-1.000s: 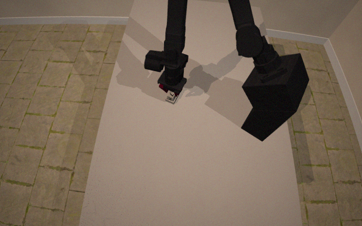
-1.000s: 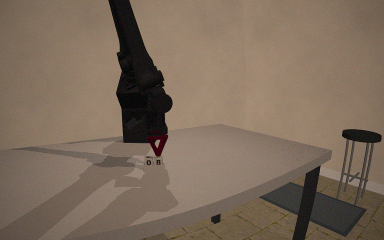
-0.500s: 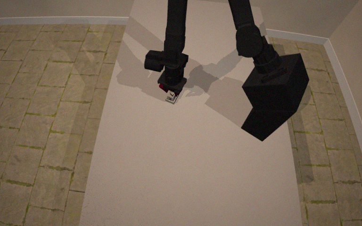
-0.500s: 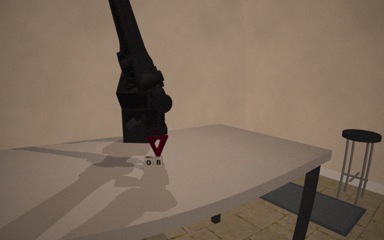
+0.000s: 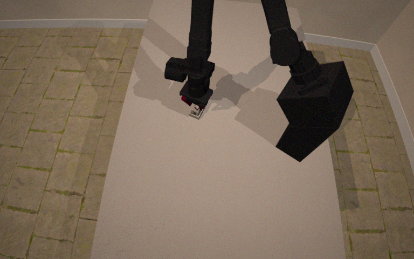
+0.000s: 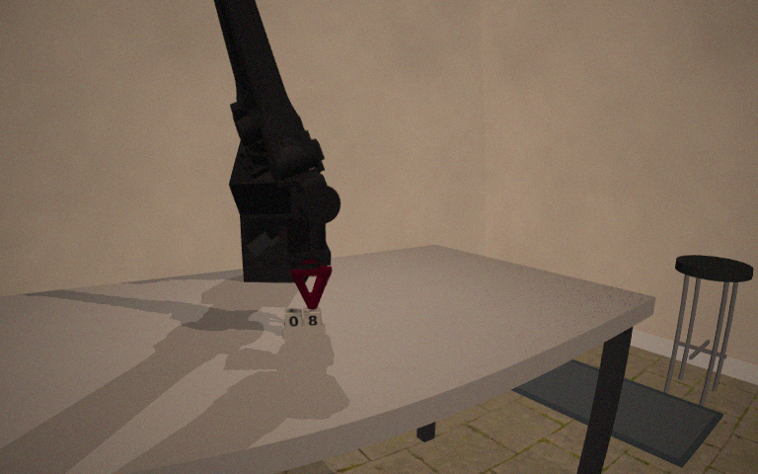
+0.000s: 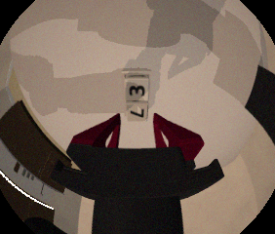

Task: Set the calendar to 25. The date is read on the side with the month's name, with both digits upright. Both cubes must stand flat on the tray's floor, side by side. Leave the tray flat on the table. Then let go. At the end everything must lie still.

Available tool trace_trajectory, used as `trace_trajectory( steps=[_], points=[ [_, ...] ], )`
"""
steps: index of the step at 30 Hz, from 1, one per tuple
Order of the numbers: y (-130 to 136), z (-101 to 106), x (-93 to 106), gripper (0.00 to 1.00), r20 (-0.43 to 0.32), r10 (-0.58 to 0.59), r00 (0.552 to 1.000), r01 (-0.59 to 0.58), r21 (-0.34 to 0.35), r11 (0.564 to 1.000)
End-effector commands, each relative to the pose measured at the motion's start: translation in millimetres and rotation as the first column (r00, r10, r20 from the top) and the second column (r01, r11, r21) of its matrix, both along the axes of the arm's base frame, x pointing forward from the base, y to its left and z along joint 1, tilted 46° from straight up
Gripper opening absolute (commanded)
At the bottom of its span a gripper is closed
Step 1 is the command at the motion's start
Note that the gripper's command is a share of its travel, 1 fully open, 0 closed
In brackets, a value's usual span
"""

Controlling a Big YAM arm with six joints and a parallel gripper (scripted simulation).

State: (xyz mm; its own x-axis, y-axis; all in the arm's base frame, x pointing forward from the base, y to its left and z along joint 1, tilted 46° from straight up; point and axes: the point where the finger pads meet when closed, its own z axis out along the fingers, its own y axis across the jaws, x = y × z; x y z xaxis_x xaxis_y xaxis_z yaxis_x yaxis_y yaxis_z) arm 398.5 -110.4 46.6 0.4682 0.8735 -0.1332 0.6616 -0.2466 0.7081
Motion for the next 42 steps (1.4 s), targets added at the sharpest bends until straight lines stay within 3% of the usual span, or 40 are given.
trace_trajectory(
  steps=[1,42],
  points=[
    [-5.9,1.4,1.6,0.45,0.002,-0.007,1.000,0.007,-0.005,1.000],
    [-5.5,-2.0,-2.1,0.45,0.001,-0.007,1.000,0.007,-0.005,1.000]
  ],
)
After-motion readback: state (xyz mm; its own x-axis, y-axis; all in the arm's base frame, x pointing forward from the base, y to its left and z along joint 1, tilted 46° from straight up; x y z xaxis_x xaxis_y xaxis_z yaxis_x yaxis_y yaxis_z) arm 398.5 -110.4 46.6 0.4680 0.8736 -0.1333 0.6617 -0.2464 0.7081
